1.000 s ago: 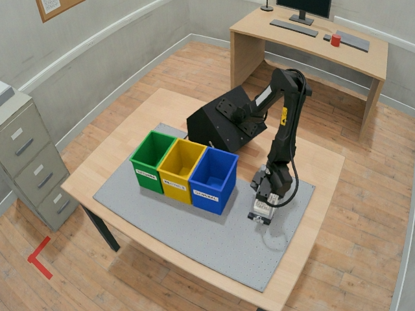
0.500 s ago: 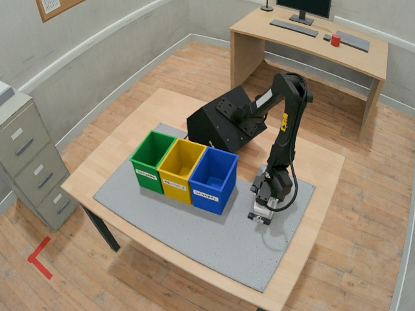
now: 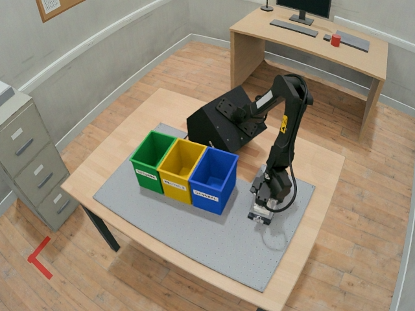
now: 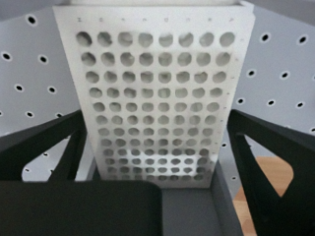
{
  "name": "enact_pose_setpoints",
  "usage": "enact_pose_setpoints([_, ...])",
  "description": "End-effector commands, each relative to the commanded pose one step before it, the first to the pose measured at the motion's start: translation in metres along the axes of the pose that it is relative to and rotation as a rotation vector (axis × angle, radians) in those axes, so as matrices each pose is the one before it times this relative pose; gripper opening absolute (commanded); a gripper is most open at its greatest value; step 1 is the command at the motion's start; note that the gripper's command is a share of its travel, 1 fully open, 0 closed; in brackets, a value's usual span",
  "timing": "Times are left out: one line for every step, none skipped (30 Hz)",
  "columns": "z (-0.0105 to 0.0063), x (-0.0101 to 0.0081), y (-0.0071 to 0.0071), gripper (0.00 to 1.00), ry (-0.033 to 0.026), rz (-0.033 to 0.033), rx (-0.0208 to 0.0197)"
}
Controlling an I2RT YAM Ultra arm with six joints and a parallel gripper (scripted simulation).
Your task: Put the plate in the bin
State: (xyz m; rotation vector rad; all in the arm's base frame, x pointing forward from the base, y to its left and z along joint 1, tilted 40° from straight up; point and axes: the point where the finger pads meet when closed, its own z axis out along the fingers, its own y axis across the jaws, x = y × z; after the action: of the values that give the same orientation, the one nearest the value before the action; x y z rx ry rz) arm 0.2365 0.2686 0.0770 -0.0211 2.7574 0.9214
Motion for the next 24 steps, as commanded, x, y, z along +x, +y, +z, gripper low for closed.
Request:
enact_pose_setpoints([-0.00321,-0.00599,0.00391,1.00,-0.02342,-0.00187,-0.01003])
enact_pose_setpoints([0.00000,0.00000,0.00000,1.00,0.00000,0.00000,0.00000])
enact_pose_setpoints([0.00000,0.00000,0.00000,1.00,0.00000,0.00000,0.00000])
enact_pose_setpoints([0.00000,0.00000,0.00000,0.00,0.00000,0.00000,0.00000])
enact_pose_setpoints([0.00000,0.00000,0.00000,0.00,0.00000,0.00000,0.00000])
enact_pose_setpoints([0.00000,0.00000,0.00000,0.00,0.00000,0.00000,0.00000])
enact_pose_setpoints([-0.00006,-0.00005,-0.00002,0.00,0.00002,0.00001,-0.00001])
enact_pose_setpoints([0.00000,0.00000,0.00000,0.00,0.00000,0.00000,0.00000])
enact_pose_setpoints([0.00000,0.00000,0.00000,0.00,0.00000,0.00000,0.00000])
enact_pose_setpoints([0.00000,0.00000,0.00000,0.00,0.00000,0.00000,0.00000])
enact_pose_setpoints([0.00000,0.00000,0.00000,0.00,0.00000,0.00000,0.00000])
enact_pose_setpoints([0.00000,0.00000,0.00000,0.00,0.00000,0.00000,0.00000])
enact_pose_setpoints([0.00000,0.00000,0.00000,0.00,0.00000,0.00000,0.00000])
enact_pose_setpoints([0.00000,0.00000,0.00000,0.00,0.00000,0.00000,0.00000])
enact_pose_setpoints([0.00000,0.00000,0.00000,0.00,0.00000,0.00000,0.00000])
enact_pose_setpoints([0.00000,0.00000,0.00000,0.00,0.00000,0.00000,0.00000])
enact_pose_setpoints([0.00000,0.00000,0.00000,0.00,0.00000,0.00000,0.00000])
enact_pose_setpoints([0.00000,0.00000,0.00000,0.00,0.00000,0.00000,0.00000])
enact_pose_setpoints([0.00000,0.00000,0.00000,0.00,0.00000,0.00000,0.00000])
enact_pose_setpoints([0.00000,0.00000,0.00000,0.00,0.00000,0.00000,0.00000])
enact_pose_setpoints([0.00000,0.00000,0.00000,0.00,0.00000,0.00000,0.00000])
enact_pose_setpoints([0.00000,0.00000,0.00000,0.00,0.00000,0.00000,0.00000])
enact_pose_setpoints([0.00000,0.00000,0.00000,0.00,0.00000,0.00000,0.00000])
enact_pose_setpoints([0.00000,0.00000,0.00000,0.00,0.00000,0.00000,0.00000])
